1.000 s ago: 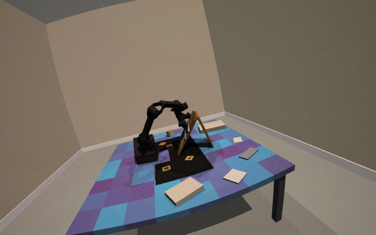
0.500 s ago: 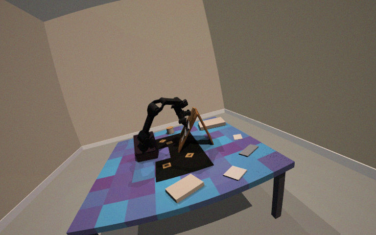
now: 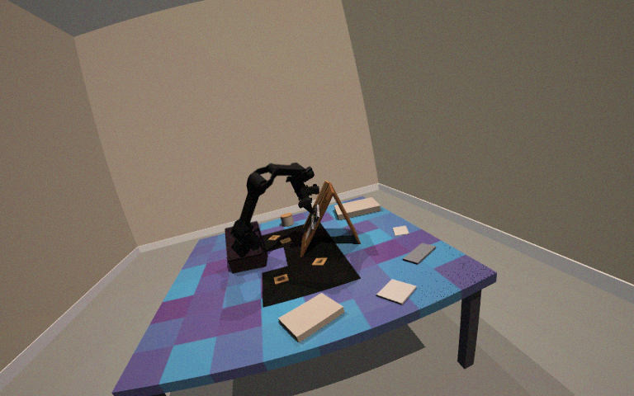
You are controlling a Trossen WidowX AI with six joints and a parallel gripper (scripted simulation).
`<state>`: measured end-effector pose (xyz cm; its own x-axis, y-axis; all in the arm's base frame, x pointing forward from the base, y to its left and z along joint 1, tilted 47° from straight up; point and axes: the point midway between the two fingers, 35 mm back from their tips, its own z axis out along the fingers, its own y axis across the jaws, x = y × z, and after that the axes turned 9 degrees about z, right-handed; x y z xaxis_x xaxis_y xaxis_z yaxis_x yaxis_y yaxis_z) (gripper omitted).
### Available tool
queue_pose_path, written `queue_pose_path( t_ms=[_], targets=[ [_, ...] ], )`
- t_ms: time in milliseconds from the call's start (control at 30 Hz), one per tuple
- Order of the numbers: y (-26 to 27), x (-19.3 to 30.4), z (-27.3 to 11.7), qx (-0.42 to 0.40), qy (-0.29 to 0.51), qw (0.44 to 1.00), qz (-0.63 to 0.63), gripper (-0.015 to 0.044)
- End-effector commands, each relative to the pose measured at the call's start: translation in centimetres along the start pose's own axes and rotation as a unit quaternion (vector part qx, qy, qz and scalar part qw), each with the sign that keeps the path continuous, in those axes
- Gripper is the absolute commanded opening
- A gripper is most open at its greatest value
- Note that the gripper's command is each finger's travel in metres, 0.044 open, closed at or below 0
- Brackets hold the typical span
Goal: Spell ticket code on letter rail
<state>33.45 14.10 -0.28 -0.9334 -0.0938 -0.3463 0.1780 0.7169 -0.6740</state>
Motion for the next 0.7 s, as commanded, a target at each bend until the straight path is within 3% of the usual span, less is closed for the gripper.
queue_pose_path(
  t_ms=[0,500,667],
  targets=[
    [-0.1,0.3,-0.7,-0.003,-0.001,1.000,0.004,0.0000],
    [-0.2,0.8,-1.5,-0.004,-0.001,1.000,0.004,0.0000],
    [-1.2,1.2,-4.7,-0.035,-0.034,0.986,-0.160,0.0131]
  ],
)
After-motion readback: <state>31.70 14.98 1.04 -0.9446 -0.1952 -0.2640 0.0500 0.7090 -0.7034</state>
